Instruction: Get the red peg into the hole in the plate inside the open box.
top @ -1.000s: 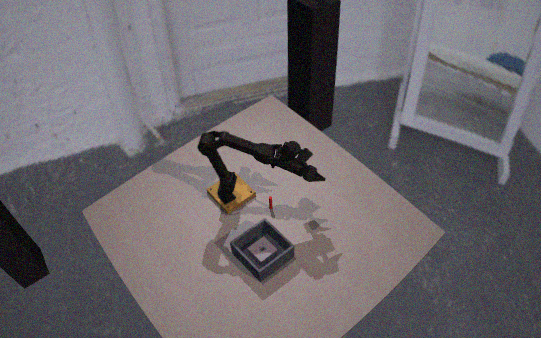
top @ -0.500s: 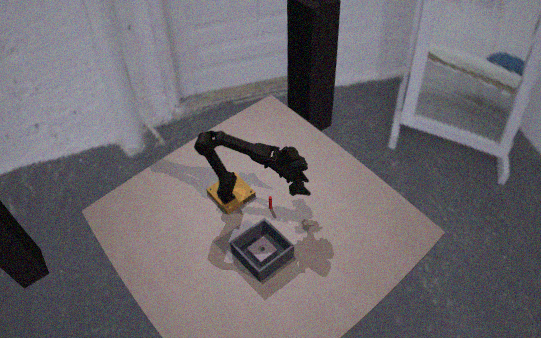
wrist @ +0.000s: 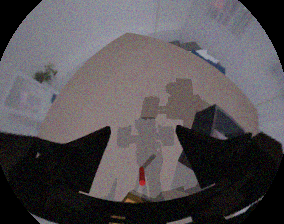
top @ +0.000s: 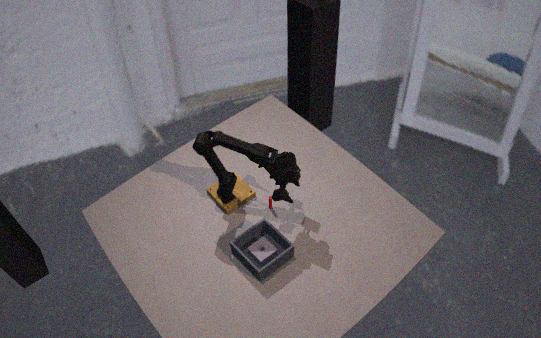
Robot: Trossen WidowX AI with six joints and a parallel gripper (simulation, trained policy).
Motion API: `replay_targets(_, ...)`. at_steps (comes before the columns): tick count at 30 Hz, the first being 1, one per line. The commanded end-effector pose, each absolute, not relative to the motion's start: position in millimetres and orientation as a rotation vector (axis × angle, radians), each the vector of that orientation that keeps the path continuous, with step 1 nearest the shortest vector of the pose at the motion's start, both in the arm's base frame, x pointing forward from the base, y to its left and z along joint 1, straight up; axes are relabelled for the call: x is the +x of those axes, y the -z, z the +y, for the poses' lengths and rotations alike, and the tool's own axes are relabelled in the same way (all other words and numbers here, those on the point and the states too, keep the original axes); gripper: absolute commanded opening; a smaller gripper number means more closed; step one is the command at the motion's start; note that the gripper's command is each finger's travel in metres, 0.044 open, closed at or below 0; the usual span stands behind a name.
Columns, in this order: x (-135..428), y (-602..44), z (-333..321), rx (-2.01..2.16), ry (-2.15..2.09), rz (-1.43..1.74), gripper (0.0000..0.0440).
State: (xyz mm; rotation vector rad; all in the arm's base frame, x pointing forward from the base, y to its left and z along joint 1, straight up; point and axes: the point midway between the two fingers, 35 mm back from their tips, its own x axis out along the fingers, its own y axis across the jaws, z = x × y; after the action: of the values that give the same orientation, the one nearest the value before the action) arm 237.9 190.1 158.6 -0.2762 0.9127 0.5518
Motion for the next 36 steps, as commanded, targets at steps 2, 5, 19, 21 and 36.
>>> replay_targets(2, 226.3, -149.4, 177.0, -0.173, -0.448, 1.02, 0.044)
replay_targets(5, 218.8, -143.0, 170.5, -0.112, -0.382, 1.084, 0.044)
replay_targets(19, 181.4, -115.3, 144.8, 0.148, -0.02, 1.337, 0.0435)
replay_targets(21, 176.2, -111.5, 141.8, 0.182, 0.039, 1.365, 0.0433)
replay_targets(36, 154.6, -74.9, 133.1, 0.395, 0.436, 1.457, 0.0419)
